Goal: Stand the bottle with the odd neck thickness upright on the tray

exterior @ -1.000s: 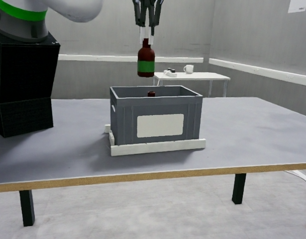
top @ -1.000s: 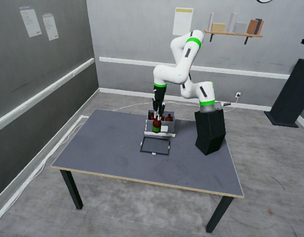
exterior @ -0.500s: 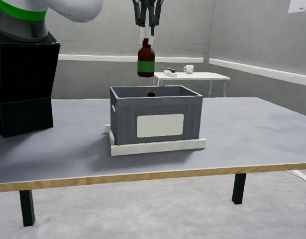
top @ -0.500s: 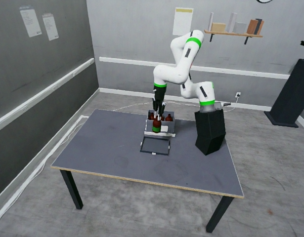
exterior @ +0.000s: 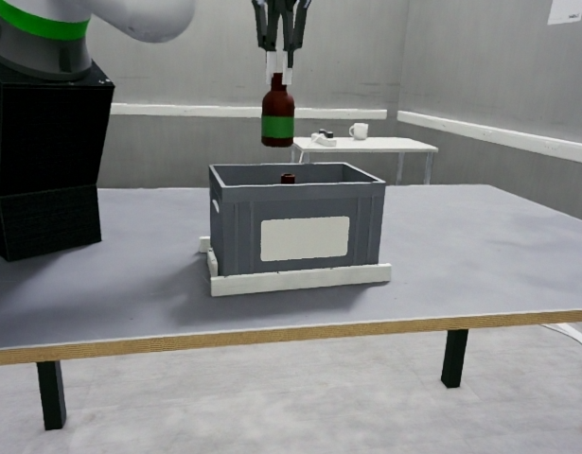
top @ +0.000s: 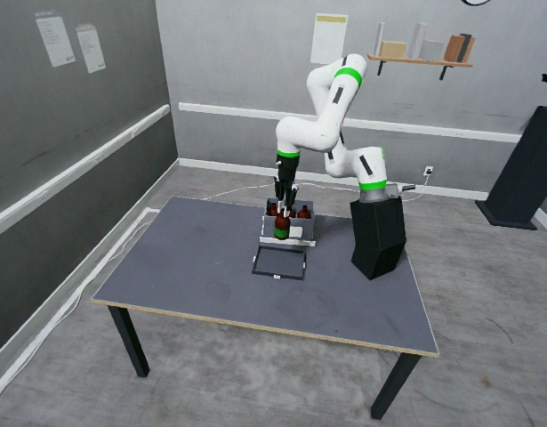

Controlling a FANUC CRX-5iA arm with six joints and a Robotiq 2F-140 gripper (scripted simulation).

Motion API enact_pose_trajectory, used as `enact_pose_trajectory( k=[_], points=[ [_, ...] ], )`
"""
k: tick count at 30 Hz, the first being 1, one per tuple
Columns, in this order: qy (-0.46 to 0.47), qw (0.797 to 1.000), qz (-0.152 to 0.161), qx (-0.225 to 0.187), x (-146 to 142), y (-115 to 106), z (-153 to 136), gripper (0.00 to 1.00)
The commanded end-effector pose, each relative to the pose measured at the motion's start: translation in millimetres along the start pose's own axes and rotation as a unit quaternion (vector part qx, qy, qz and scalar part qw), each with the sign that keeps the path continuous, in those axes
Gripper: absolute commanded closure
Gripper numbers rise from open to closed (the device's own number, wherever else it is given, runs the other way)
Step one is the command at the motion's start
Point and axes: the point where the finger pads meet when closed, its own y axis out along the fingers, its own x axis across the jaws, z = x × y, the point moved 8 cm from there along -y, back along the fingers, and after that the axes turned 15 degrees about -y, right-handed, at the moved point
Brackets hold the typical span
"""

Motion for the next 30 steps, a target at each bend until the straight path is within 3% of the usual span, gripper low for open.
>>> enact_pose_trajectory(
  k=[1,17,30],
  points=[
    [0.0,1.0,0.0,-0.001,0,0,0,0.9],
    [0.0,1.0,0.0,-0.001,0,13,-1,0.9],
    [0.0,1.0,0.0,-0.001,0,42,-1,0.9]
  ],
)
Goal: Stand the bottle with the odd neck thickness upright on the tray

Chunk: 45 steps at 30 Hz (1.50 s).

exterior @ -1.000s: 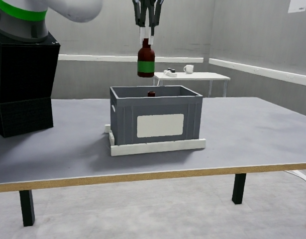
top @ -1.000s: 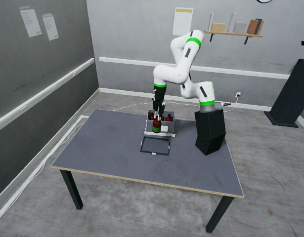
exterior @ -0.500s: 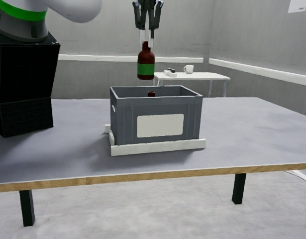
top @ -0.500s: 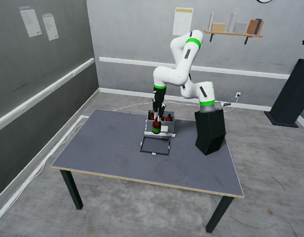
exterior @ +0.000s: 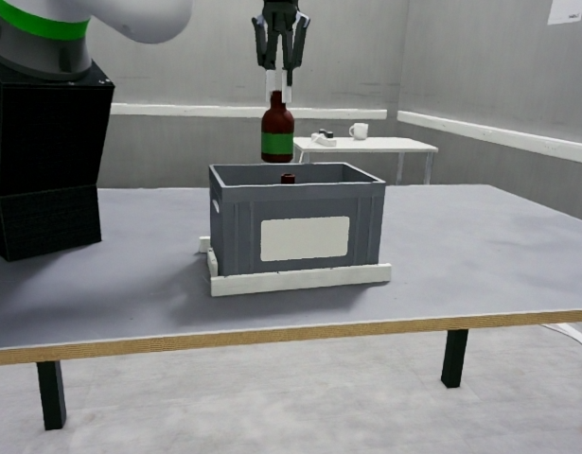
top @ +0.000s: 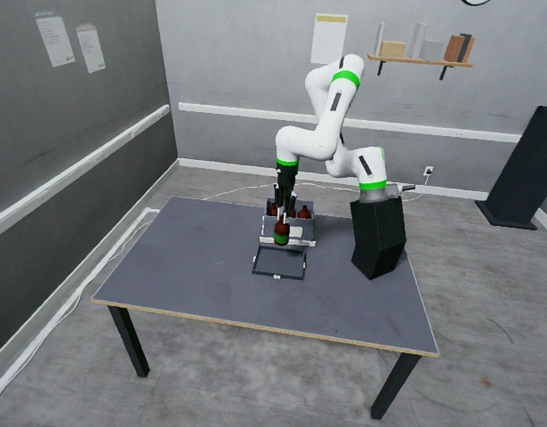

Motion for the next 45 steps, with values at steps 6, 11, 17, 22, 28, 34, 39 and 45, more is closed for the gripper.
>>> enact_pose_trajectory(
  k=[6,11,17,22,28,34,39,45],
  points=[
    [0.0,1.0,0.0,-0.001,0,16,-1,0.9],
    [0.0,1.0,0.0,-0.001,0,31,-1,0.9],
    [0.0,1.0,0.0,-0.001,0,50,-1,0.9],
    [0.0,1.0,0.0,-0.001,0,59,-1,0.9],
    [0.0,1.0,0.0,-0.001,0,77,-1,0.9],
    [0.0,1.0,0.0,-0.001,0,93,-1,0.9],
    [0.0,1.0,0.0,-0.001,0,100,-1,0.9],
    [0.0,1.0,0.0,-0.001,0,111,-1,0.9]
  ],
)
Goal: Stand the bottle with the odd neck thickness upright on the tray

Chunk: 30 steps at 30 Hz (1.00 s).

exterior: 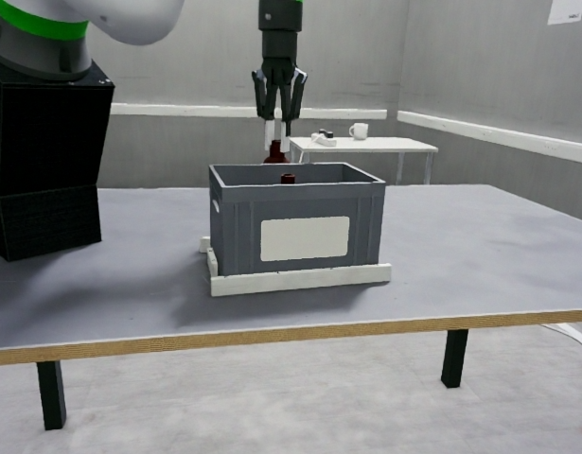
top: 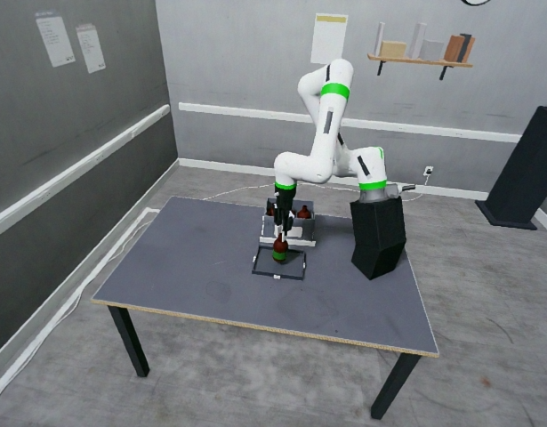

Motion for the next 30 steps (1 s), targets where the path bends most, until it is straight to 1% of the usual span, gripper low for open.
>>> enact_pose_trajectory(
  k=[1,8,30],
  points=[
    [0.0,1.0,0.001,-0.001,0,5,-1,0.9],
    [0.0,1.0,0.001,-0.001,0,12,-1,0.9],
    [0.0,1.0,0.001,-0.001,0,17,-1,0.9]
  ],
)
